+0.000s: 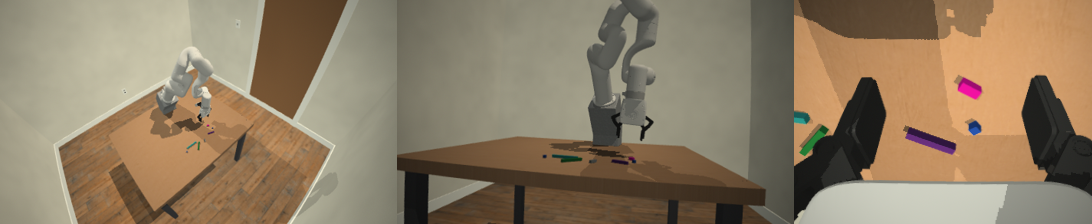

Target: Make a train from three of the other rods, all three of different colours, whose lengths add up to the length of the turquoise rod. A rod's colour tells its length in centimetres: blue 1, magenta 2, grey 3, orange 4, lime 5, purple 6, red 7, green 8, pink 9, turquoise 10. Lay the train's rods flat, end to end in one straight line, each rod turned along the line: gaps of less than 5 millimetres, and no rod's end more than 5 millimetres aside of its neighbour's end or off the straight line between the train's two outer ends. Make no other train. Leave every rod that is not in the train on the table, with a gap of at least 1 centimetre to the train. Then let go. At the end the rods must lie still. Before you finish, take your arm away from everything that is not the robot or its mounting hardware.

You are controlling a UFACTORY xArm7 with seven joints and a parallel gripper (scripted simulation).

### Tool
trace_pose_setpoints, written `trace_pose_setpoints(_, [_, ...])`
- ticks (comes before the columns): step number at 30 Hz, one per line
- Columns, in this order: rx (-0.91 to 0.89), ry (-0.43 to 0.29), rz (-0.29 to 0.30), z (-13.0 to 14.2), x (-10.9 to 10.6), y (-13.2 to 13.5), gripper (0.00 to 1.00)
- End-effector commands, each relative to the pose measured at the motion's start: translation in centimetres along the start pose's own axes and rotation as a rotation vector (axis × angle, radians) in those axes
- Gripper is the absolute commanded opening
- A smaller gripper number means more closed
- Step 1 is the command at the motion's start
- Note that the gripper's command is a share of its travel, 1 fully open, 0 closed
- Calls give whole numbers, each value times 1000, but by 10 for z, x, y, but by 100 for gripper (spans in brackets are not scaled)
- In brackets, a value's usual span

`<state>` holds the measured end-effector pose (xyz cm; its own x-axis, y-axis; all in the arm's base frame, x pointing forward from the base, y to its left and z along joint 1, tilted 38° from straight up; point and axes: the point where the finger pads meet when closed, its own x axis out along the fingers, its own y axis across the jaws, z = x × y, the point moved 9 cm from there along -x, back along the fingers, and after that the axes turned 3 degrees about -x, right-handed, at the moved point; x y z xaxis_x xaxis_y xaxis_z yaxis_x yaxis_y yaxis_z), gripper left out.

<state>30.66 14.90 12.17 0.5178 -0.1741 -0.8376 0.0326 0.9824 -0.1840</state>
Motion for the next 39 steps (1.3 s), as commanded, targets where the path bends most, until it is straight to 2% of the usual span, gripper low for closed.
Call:
trace_pose_setpoints(1, [0,-21,7,0,3,1,100])
trace_pose_setpoints(26, [0,-21,7,0,3,1,100])
trace_pose_setpoints(28, [5,-49,23,1,5,5,100])
trace_pose_setpoints(39, [5,-49,23,1,5,5,100])
